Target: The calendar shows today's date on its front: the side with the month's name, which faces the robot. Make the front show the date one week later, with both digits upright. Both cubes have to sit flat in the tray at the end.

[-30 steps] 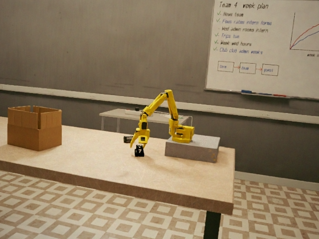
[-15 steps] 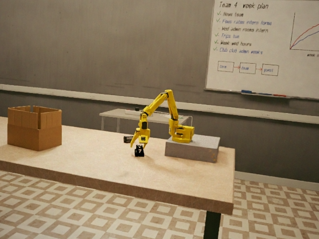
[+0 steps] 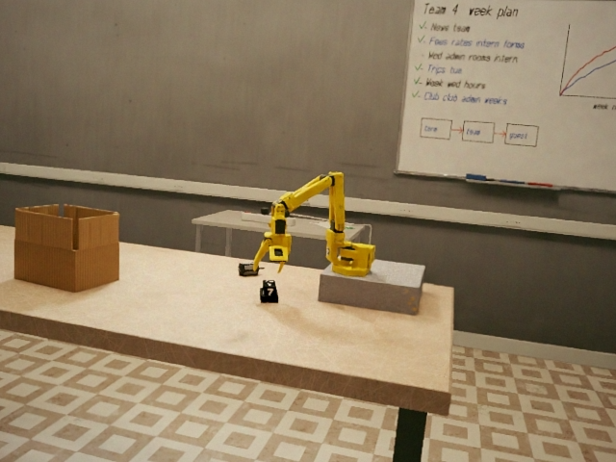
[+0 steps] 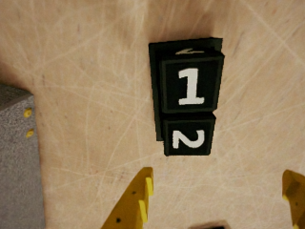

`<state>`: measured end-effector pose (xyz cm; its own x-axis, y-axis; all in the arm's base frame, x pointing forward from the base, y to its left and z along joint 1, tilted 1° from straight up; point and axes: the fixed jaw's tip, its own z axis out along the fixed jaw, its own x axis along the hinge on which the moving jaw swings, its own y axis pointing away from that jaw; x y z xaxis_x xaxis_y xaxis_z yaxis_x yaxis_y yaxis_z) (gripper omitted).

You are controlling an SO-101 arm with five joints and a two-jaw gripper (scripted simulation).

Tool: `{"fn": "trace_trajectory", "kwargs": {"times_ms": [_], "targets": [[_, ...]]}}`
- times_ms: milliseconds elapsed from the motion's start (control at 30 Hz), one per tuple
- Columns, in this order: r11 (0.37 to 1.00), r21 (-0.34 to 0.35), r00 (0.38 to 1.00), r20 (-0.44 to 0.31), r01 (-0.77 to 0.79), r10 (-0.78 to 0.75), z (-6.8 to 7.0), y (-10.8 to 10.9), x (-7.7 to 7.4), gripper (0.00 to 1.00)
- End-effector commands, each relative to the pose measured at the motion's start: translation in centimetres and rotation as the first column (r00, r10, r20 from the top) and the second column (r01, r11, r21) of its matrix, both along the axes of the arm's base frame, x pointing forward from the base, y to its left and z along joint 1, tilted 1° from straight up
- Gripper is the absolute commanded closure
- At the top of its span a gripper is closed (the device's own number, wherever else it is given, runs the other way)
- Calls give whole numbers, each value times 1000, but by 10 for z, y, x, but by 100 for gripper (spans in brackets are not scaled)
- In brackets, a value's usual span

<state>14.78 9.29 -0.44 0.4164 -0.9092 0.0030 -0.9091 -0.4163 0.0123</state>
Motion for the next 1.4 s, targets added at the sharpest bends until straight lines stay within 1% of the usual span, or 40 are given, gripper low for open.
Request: {"fn": "trace_trajectory", "kwargs": {"times_ms": [0,167,1000,1167,1333,1367], "targets": [[1000,8,1000,9,-10,10,13,1,0,64],[1000,8,1000,9,-10,10,16,1,-1,64],[1000,7,1000,9,0,0,16,1,-1,64],[998,7,998,9,60,-60,18,-2,0,64],[981,7,981,9,192,-192,22,-9,0,64],[981,7,981,9,192,-192,22,-9,0,64]]}}
